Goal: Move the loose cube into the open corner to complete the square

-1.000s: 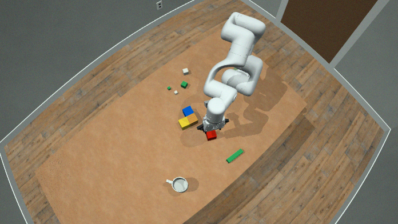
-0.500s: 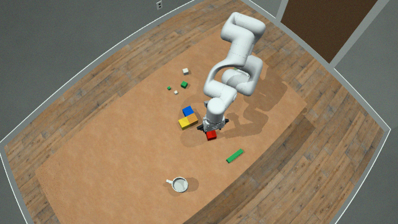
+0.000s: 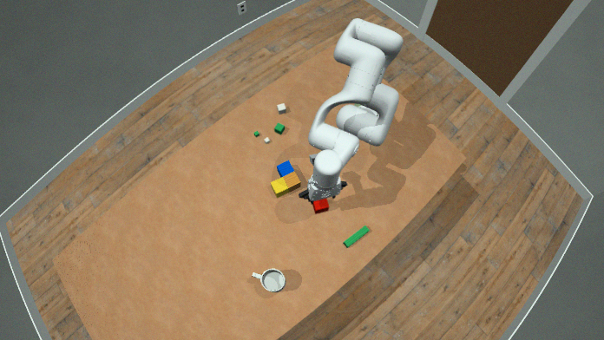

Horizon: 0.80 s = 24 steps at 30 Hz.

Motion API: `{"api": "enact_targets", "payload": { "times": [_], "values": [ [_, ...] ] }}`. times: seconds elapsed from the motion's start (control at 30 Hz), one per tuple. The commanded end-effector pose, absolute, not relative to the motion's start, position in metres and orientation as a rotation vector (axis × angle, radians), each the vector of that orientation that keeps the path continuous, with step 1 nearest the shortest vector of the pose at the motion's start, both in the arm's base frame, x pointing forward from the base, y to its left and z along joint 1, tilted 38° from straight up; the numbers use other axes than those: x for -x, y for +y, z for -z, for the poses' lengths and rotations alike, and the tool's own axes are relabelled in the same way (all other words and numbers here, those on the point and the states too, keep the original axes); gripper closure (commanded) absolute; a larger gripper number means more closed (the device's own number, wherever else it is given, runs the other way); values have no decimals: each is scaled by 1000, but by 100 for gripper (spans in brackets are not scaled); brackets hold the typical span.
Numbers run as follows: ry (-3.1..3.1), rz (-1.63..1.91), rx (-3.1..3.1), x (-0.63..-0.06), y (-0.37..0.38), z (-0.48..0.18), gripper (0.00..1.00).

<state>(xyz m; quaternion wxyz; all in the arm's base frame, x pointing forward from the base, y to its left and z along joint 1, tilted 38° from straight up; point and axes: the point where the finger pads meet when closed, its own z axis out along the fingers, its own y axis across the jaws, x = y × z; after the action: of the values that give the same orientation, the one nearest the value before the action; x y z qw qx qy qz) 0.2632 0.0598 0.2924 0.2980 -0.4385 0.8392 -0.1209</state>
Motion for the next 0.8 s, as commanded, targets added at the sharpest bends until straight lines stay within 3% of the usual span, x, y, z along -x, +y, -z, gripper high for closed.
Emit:
{"api": "enact_targets", "payload": {
  "times": [0.0,0.77],
  "values": [
    [2227,322,1164,-268,60,-289,21],
    [2227,322,1164,-283,62,-269,21]
  ]
}}
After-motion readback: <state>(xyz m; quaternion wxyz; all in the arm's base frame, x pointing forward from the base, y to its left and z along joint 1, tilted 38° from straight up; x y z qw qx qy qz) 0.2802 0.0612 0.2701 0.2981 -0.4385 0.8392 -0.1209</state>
